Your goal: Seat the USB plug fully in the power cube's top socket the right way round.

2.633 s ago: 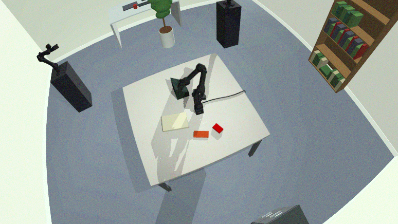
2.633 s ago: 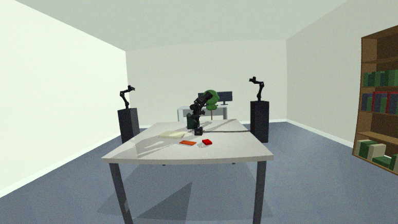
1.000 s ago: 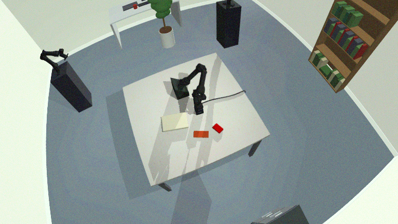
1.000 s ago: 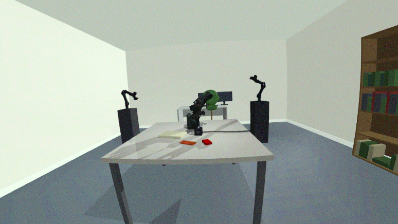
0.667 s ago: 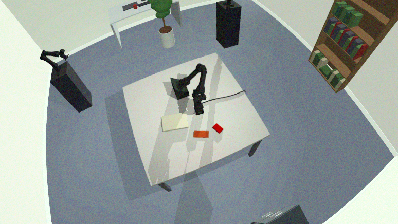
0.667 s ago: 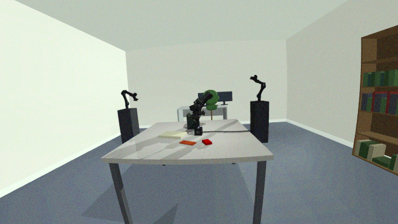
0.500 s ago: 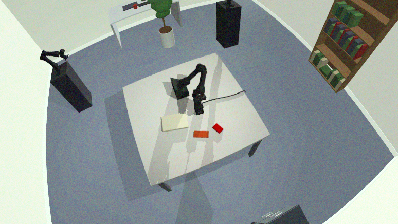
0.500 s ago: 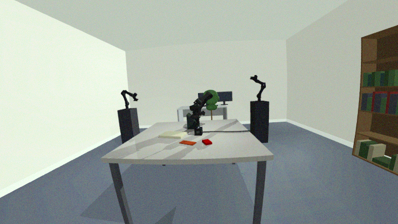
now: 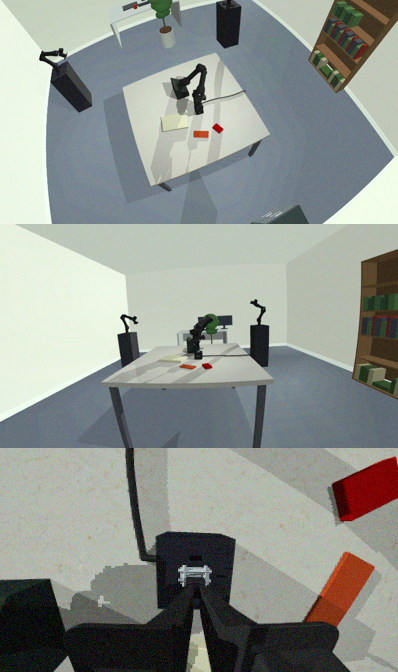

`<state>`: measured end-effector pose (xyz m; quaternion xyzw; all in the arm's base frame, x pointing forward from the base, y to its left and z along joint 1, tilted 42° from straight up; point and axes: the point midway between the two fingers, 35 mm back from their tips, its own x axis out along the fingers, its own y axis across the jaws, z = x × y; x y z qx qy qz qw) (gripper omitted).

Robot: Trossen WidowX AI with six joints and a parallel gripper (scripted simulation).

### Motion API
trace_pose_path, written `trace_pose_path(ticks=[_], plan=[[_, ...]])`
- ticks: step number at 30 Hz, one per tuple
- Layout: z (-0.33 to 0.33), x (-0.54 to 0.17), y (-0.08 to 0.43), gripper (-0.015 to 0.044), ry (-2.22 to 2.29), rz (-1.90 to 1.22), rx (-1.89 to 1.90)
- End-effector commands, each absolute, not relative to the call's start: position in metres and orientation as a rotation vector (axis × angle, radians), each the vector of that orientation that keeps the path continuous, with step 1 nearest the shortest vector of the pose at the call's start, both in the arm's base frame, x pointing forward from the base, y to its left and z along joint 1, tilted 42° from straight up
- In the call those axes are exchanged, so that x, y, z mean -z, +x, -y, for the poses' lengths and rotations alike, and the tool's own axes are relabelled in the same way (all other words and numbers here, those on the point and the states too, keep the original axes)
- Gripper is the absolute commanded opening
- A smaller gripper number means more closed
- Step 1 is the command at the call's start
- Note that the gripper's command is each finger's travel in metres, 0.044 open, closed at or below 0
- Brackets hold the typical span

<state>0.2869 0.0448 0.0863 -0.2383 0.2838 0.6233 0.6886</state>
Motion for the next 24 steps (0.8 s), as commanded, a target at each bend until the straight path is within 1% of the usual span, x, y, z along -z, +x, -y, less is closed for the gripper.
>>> trace_pose_path(ticks=[1,24], plan=[[-0.0456,-0.0862,0.2871,0.0000,-0.525,-0.634,-1.393],[-0.0474,-0.0842,0.2873,0.0000,-0.525,-0.634,-1.393]])
